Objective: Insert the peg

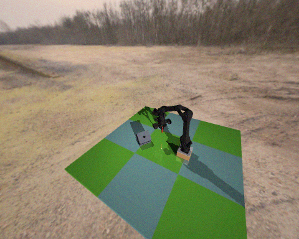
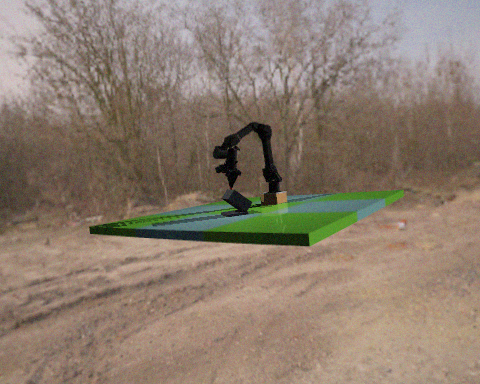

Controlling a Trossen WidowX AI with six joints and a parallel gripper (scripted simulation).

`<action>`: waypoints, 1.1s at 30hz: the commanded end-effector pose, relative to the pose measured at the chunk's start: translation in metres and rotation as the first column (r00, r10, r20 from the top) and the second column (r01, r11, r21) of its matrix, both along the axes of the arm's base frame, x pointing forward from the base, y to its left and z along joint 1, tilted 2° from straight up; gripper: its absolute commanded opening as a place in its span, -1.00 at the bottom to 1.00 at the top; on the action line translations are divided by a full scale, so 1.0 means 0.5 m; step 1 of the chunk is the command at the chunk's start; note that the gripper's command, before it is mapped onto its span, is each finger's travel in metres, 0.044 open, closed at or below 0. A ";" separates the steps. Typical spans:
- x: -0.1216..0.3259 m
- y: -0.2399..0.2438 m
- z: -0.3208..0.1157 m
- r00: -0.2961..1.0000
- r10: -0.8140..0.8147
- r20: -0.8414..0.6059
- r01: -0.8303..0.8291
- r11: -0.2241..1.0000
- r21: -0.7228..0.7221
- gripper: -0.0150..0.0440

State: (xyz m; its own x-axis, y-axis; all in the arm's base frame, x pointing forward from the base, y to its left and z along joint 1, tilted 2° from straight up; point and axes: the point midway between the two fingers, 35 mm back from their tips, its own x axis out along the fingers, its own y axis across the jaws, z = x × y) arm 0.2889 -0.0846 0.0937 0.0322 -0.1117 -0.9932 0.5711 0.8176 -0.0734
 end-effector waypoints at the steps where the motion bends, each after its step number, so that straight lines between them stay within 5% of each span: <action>1: 0.006 0.006 0.003 1.000 0.003 0.009 -0.003 1.000 -0.016 -0.49; 33: 0.038 0.072 0.019 0.996 0.070 0.056 -0.064 0.992 -0.111 -0.49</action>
State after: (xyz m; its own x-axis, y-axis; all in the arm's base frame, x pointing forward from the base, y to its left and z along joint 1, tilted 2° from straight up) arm 0.3060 -0.0511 0.1015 0.0920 -0.2039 -0.9746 0.5203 0.8444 -0.1276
